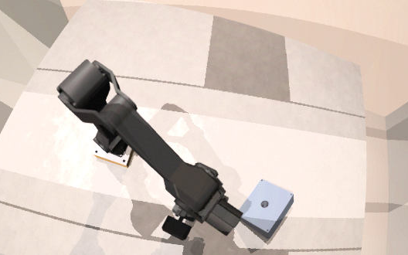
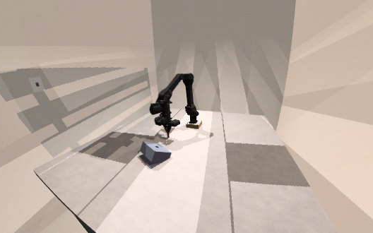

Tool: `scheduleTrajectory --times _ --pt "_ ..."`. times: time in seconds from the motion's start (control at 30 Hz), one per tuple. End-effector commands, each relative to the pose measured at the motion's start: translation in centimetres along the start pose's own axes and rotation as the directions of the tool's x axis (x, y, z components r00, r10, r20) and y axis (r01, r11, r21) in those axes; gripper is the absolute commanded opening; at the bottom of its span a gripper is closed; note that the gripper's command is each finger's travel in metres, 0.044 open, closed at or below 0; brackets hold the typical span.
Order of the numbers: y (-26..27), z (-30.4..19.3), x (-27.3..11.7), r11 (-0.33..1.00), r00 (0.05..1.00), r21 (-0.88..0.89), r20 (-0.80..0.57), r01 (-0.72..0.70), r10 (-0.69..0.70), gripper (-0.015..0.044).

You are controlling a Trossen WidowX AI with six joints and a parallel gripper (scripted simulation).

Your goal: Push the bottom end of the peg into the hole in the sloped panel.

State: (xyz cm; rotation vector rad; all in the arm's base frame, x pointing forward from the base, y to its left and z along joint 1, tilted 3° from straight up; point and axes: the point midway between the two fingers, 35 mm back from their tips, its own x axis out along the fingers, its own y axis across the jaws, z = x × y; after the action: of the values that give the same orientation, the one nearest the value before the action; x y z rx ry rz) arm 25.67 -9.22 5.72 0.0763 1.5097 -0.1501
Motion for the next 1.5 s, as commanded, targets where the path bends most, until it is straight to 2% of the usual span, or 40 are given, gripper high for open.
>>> scheduleTrajectory --times 0.0,0.63,1.47 --pt "0.0 0.2 -0.6 1.000 1.000 0.000 0.004 0.000 0.000 0.0000" --pt "-0.1 -0.1 -7.8 1.000 1.000 0.002 -0.001 -0.005 0.005 0.0000" --pt "1.2 2.3 -8.3 0.991 0.994 -0.121 0.096 0.061 -0.050 0.0000"
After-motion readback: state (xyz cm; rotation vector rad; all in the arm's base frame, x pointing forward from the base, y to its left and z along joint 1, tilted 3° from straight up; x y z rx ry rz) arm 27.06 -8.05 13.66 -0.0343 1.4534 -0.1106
